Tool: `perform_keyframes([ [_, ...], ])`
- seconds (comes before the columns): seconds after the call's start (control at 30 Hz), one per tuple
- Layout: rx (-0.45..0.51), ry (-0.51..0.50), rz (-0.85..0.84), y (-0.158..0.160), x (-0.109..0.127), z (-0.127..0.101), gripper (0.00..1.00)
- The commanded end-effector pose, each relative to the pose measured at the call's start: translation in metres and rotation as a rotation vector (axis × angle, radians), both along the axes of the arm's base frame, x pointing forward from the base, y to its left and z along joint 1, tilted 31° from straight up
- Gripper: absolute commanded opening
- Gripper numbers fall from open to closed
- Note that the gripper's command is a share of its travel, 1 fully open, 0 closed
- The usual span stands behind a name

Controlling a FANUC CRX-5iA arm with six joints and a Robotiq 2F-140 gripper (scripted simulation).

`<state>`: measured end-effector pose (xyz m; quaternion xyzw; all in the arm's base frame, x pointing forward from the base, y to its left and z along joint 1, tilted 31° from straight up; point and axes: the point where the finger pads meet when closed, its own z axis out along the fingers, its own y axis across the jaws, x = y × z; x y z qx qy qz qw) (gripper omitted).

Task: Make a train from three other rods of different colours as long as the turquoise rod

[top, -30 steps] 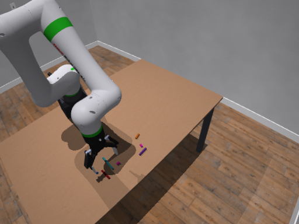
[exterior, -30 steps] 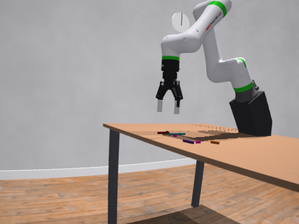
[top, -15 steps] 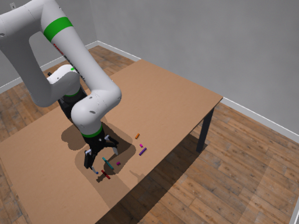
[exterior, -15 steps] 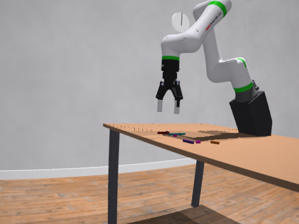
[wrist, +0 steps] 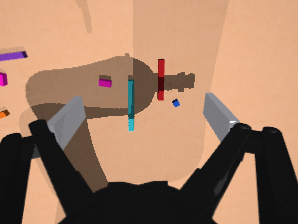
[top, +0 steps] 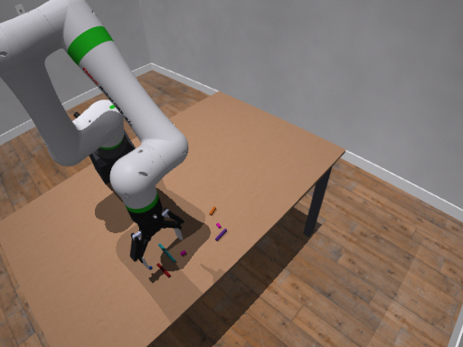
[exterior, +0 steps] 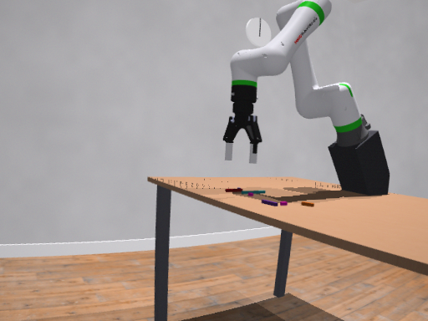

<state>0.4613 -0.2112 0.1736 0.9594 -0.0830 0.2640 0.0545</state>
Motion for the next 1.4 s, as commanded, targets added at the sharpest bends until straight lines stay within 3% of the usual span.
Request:
perform_keyframes([
  [0.0, 0.000, 0.000, 0.000, 0.000, 0.000, 0.000, 1.00],
  [1.17, -0.011, 0.005, 0.018, 0.004, 0.003, -0.001, 1.00],
  [1.37, -0.138, 0.063, 0.232, 0.055, 0.038, -0.011, 1.00],
])
